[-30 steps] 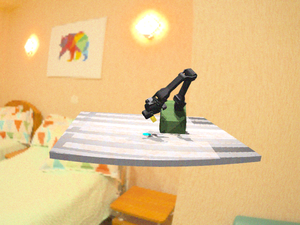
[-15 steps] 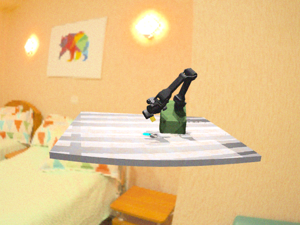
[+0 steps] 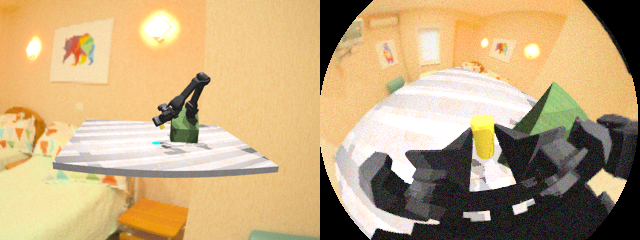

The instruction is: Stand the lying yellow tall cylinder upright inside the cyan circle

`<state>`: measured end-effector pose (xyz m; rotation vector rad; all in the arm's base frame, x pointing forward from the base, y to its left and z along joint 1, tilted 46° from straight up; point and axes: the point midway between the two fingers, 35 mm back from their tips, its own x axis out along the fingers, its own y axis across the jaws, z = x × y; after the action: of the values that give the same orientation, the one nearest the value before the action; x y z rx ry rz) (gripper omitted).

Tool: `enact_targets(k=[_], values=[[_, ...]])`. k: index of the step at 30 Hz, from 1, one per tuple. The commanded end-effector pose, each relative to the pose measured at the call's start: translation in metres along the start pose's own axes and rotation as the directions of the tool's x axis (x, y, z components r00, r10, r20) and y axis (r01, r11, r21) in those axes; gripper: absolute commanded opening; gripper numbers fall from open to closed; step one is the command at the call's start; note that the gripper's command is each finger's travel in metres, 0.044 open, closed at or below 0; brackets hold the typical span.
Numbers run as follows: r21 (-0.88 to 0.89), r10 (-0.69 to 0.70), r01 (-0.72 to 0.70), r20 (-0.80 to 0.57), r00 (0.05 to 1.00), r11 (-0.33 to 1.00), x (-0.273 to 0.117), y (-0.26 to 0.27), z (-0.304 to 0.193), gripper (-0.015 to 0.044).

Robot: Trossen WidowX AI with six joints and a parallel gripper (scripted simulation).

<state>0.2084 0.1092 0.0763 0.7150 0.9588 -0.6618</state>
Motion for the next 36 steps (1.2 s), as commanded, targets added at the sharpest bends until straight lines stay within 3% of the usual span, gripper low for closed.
enact_targets(k=[1,36], values=[[0.015,0.016,-0.016,0.025,1.0,1.0,-0.002,0.001,0.001,0.0105],[0.09,0.17,-0.193,0.218,0.961,0.977,-0.022,0.012,0.004,0.0105]])
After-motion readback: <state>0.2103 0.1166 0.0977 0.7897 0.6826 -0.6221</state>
